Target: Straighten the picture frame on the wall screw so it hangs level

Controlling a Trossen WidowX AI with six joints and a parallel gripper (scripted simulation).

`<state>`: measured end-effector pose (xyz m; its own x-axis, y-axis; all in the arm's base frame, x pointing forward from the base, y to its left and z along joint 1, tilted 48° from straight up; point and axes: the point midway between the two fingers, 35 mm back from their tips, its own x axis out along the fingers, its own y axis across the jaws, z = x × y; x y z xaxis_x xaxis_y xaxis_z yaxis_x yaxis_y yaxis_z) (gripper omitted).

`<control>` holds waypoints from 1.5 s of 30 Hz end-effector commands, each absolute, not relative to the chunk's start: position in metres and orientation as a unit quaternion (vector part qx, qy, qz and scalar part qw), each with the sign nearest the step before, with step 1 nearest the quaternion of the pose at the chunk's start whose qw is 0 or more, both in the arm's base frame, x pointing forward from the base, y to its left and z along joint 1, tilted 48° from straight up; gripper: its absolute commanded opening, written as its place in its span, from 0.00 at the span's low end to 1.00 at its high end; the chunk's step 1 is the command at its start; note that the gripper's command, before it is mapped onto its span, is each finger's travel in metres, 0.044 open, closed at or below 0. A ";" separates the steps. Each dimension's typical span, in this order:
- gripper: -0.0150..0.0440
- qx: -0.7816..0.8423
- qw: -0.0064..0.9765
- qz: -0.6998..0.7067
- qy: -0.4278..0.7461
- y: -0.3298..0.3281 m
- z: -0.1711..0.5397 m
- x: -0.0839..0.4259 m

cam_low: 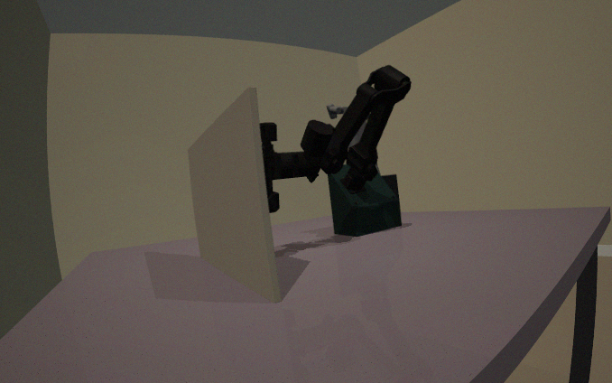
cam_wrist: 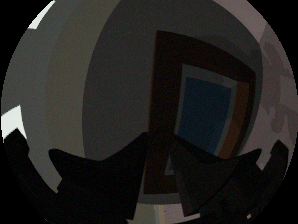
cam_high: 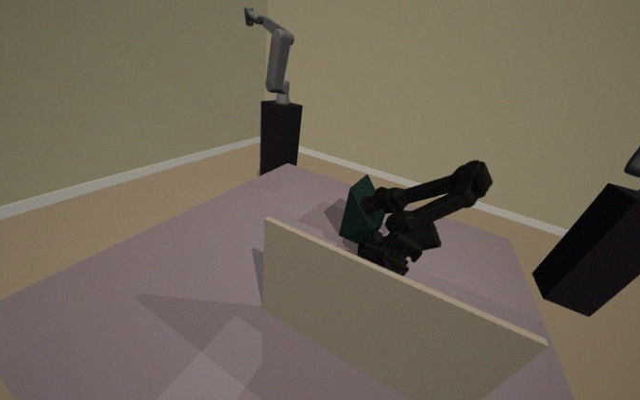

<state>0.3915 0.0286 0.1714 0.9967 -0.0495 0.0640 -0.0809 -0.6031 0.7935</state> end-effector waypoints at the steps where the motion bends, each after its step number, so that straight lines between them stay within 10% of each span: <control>1: 0.25 0.896 0.442 0.019 -0.040 0.026 0.175 0.391; 45: 0.25 0.896 0.442 0.019 -0.040 0.023 0.178 0.391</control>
